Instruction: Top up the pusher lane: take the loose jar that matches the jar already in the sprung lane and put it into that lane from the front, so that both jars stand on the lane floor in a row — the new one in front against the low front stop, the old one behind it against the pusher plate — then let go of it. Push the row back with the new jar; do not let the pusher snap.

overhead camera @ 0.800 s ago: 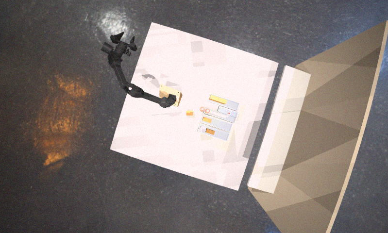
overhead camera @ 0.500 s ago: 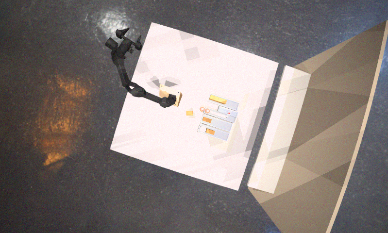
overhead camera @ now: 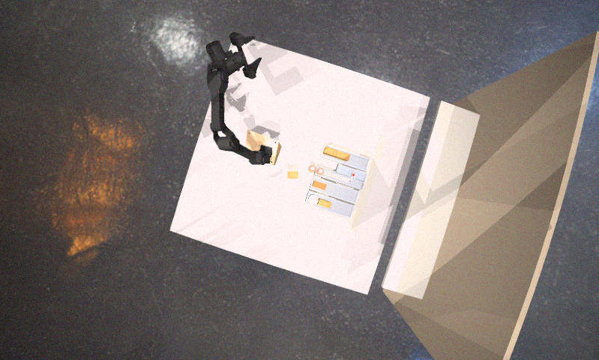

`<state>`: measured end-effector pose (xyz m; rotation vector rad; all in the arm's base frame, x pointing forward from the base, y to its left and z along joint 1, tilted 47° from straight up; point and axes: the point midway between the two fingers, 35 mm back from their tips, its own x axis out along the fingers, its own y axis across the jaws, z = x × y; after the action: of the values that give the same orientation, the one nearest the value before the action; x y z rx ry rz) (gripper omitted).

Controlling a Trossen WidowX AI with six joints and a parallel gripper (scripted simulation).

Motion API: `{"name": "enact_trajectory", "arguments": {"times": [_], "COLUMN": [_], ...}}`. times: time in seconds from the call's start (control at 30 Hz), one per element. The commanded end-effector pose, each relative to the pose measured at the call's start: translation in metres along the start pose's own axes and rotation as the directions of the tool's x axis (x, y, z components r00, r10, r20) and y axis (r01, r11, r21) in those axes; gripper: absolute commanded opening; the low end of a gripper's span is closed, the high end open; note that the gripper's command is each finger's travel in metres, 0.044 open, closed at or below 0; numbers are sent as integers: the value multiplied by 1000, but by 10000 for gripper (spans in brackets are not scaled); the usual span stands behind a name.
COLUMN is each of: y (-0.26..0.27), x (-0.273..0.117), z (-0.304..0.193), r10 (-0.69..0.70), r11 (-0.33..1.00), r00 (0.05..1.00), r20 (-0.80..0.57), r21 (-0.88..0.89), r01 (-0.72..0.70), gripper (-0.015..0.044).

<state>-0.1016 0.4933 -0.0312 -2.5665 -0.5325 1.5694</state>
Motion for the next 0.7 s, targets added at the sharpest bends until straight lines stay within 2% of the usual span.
{"name": "enact_trajectory", "arguments": {"times": [0.0, 0.17, 0.3, 0.5, 0.67], "y": [25, 61, 101, 173, 243], "x": [23, 45, 59, 69, 67], "z": [-60, -126, -179, -248, -293], "r10": [99, 218, 326, 485, 609], "r11": [971, 861, 705, 396, 102], "r00": [993, 971, 939, 870, 792], "r20": [-59, -93, -106, -93, -50], "r21": [225, 487, 689, 910, 995], "r01": [-83, -147, -167, -124, -16], "gripper": [440, 440, 440, 440, 440]}}
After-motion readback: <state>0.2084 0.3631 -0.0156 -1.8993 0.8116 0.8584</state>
